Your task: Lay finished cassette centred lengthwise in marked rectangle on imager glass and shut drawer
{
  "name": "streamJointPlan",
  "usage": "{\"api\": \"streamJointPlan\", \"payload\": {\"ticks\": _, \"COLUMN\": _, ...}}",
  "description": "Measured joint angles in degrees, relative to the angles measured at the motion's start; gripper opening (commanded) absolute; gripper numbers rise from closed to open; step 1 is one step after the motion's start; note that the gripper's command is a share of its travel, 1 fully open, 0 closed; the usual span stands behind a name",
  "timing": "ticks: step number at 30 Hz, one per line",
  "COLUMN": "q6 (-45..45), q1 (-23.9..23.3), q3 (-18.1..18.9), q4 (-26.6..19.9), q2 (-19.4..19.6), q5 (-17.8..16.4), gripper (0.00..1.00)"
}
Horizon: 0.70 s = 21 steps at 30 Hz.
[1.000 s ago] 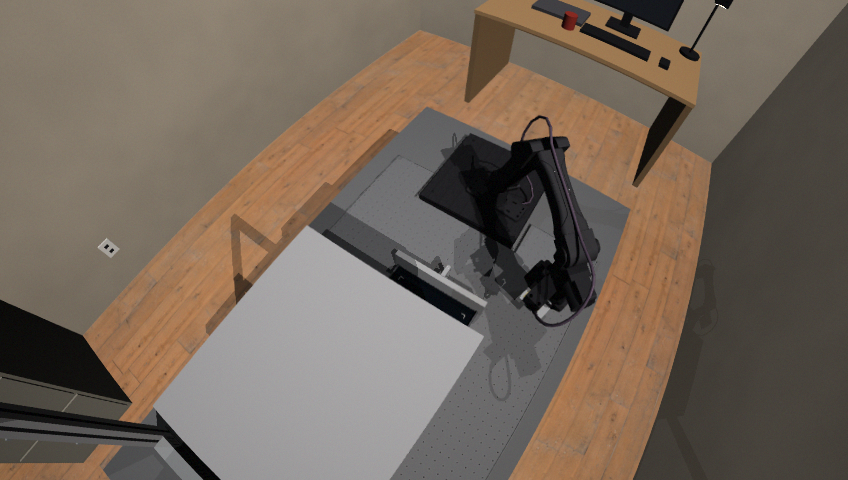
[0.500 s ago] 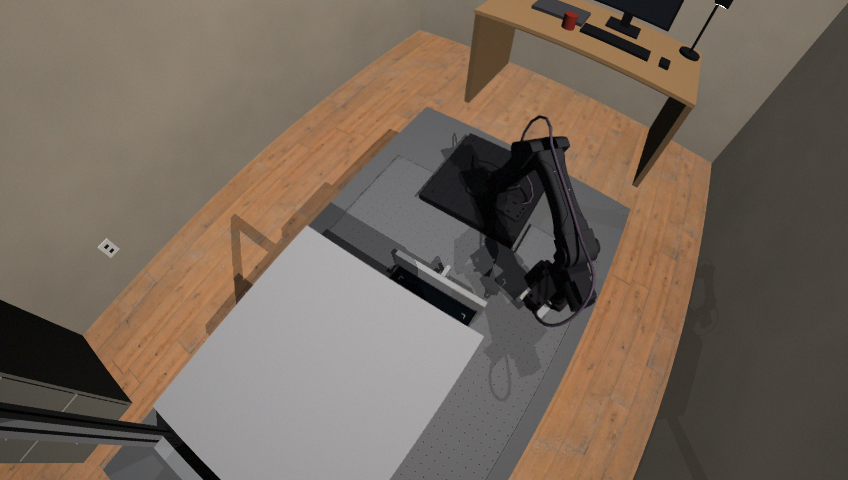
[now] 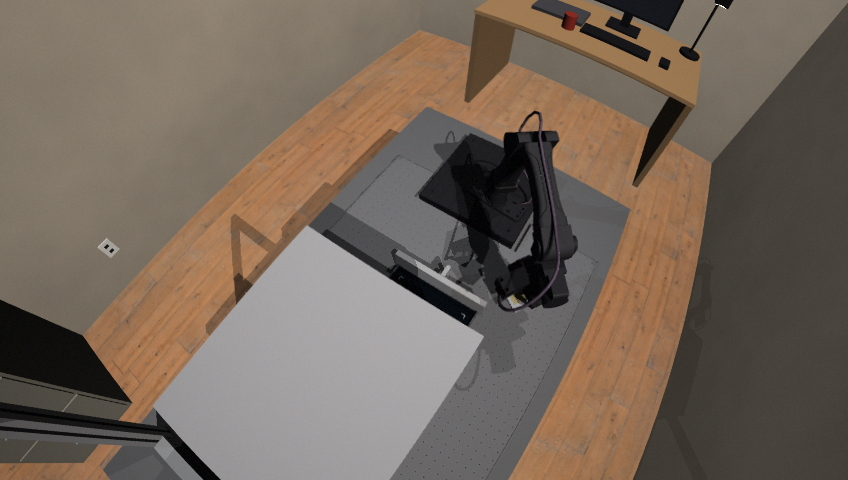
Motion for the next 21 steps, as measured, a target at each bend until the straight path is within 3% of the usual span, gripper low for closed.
{"api": "streamJointPlan", "payload": {"ticks": 9, "q6": 9.55, "q1": -7.23, "q3": -3.78, "q4": 0.83, "q2": -3.21, "q5": -0.13, "gripper": 0.0}}
{"api": "streamJointPlan", "payload": {"ticks": 21, "q6": 20.48, "q1": -15.43, "q3": -6.1, "q4": 1.68, "q2": -5.4, "q5": -0.66, "gripper": 0.0}}
